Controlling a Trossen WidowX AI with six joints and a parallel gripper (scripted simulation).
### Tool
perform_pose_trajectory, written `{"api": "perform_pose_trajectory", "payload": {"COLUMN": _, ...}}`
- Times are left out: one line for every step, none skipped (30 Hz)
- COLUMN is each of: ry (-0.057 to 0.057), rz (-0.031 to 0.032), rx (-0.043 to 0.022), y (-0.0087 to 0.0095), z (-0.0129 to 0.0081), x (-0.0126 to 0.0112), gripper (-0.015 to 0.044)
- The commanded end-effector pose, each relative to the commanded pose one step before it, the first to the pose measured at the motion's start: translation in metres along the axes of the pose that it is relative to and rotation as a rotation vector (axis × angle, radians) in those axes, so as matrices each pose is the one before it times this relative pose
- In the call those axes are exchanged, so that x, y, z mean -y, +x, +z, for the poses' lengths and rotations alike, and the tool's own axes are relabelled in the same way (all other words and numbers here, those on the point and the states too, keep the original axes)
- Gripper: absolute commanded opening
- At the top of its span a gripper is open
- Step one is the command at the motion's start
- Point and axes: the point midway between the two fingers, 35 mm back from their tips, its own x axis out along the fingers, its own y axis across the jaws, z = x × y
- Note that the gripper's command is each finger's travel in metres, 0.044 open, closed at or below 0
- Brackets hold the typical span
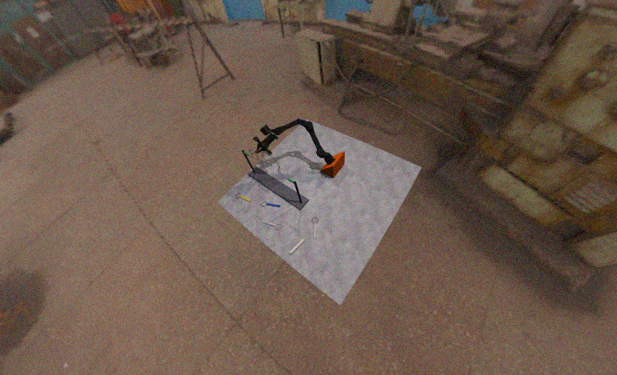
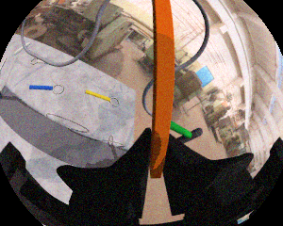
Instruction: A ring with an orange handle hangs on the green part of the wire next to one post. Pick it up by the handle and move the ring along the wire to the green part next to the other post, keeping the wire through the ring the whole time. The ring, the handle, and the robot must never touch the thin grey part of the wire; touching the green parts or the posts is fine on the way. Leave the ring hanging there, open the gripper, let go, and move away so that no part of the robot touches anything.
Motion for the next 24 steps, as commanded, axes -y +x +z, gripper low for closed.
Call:
{"api": "perform_pose_trajectory", "payload": {"ry": -0.0864, "rz": -0.04559, "rx": -0.00417, "y": -0.00024, "z": -0.00037, "x": 0.00545, "gripper": -0.015}}
{"api": "perform_pose_trajectory", "payload": {"ry": -0.0207, "rz": -0.01147, "rx": 0.00012, "y": 0.0, "z": 0.0, "x": 0.00152, "gripper": -0.015}}
{"api": "perform_pose_trajectory", "payload": {"ry": -0.0207, "rz": -0.01146, "rx": 0.00012, "y": 0.0, "z": 0.00001, "x": 0.00152, "gripper": -0.015}}
{"api": "perform_pose_trajectory", "payload": {"ry": -0.0207, "rz": -0.01145, "rx": 0.00012, "y": -0.00001, "z": 0.00003, "x": 0.00152, "gripper": -0.015}}
{"api": "perform_pose_trajectory", "payload": {"ry": -0.0207, "rz": -0.01144, "rx": 0.00011, "y": 0.0, "z": 0.00001, "x": 0.00152, "gripper": -0.015}}
{"api": "perform_pose_trajectory", "payload": {"ry": -0.0207, "rz": -0.01143, "rx": 0.00011, "y": 0.0, "z": 0.0, "x": 0.00152, "gripper": -0.015}}
{"api": "perform_pose_trajectory", "payload": {"ry": -0.0207, "rz": -0.01142, "rx": 0.00011, "y": 0.0, "z": 0.0, "x": 0.00152, "gripper": -0.015}}
{"api": "perform_pose_trajectory", "payload": {"ry": -0.0207, "rz": -0.01141, "rx": 0.0001, "y": -0.00001, "z": 0.00002, "x": 0.00152, "gripper": -0.015}}
{"api": "perform_pose_trajectory", "payload": {"ry": -0.0207, "rz": -0.0114, "rx": 0.0001, "y": -0.00001, "z": 0.00003, "x": 0.00152, "gripper": -0.015}}
{"api": "perform_pose_trajectory", "payload": {"ry": -0.0207, "rz": -0.01139, "rx": 0.0001, "y": -0.00001, "z": 0.00001, "x": 0.00152, "gripper": -0.015}}
{"api": "perform_pose_trajectory", "payload": {"ry": -0.0207, "rz": -0.01138, "rx": 0.00009, "y": 0.0, "z": 0.0, "x": 0.00152, "gripper": -0.015}}
{"api": "perform_pose_trajectory", "payload": {"ry": -0.0207, "rz": -0.01137, "rx": 0.00009, "y": 0.0, "z": 0.0, "x": 0.00152, "gripper": -0.015}}
{"api": "perform_pose_trajectory", "payload": {"ry": -0.0207, "rz": -0.01135, "rx": 0.00008, "y": -0.00001, "z": 0.00002, "x": 0.00152, "gripper": -0.015}}
{"api": "perform_pose_trajectory", "payload": {"ry": -0.0207, "rz": -0.01134, "rx": 0.00007, "y": -0.00002, "z": 0.00003, "x": 0.00152, "gripper": -0.015}}
{"api": "perform_pose_trajectory", "payload": {"ry": -0.0207, "rz": -0.01133, "rx": 0.00007, "y": -0.00001, "z": 0.00001, "x": 0.00152, "gripper": -0.015}}
{"api": "perform_pose_trajectory", "payload": {"ry": -0.0206, "rz": -0.01131, "rx": 0.00006, "y": 0.0, "z": 0.0, "x": 0.00152, "gripper": -0.015}}
{"api": "perform_pose_trajectory", "payload": {"ry": -0.0206, "rz": -0.01129, "rx": 0.00006, "y": 0.0, "z": 0.00001, "x": 0.00152, "gripper": -0.015}}
{"api": "perform_pose_trajectory", "payload": {"ry": -0.0206, "rz": -0.01128, "rx": 0.00005, "y": -0.00001, "z": 0.00002, "x": 0.00152, "gripper": -0.015}}
{"api": "perform_pose_trajectory", "payload": {"ry": -0.0206, "rz": -0.01127, "rx": 0.00004, "y": -0.00002, "z": 0.00003, "x": 0.00151, "gripper": -0.015}}
{"api": "perform_pose_trajectory", "payload": {"ry": -0.0206, "rz": -0.01124, "rx": 0.00004, "y": -0.00001, "z": 0.00001, "x": 0.00151, "gripper": -0.015}}
{"api": "perform_pose_trajectory", "payload": {"ry": -0.0205, "rz": -0.0112, "rx": 0.00003, "y": 0.0, "z": 0.0, "x": 0.00151, "gripper": -0.015}}
{"api": "perform_pose_trajectory", "payload": {"ry": -0.0205, "rz": -0.01116, "rx": 0.00002, "y": 0.0, "z": 0.00001, "x": 0.0015, "gripper": -0.015}}
{"api": "perform_pose_trajectory", "payload": {"ry": -0.0205, "rz": -0.01115, "rx": 0.00001, "y": -0.00001, "z": 0.00002, "x": 0.0015, "gripper": -0.015}}
{"api": "perform_pose_trajectory", "payload": {"ry": -0.0205, "rz": -0.01114, "rx": 0.00001, "y": -0.00002, "z": 0.00003, "x": 0.0015, "gripper": -0.015}}
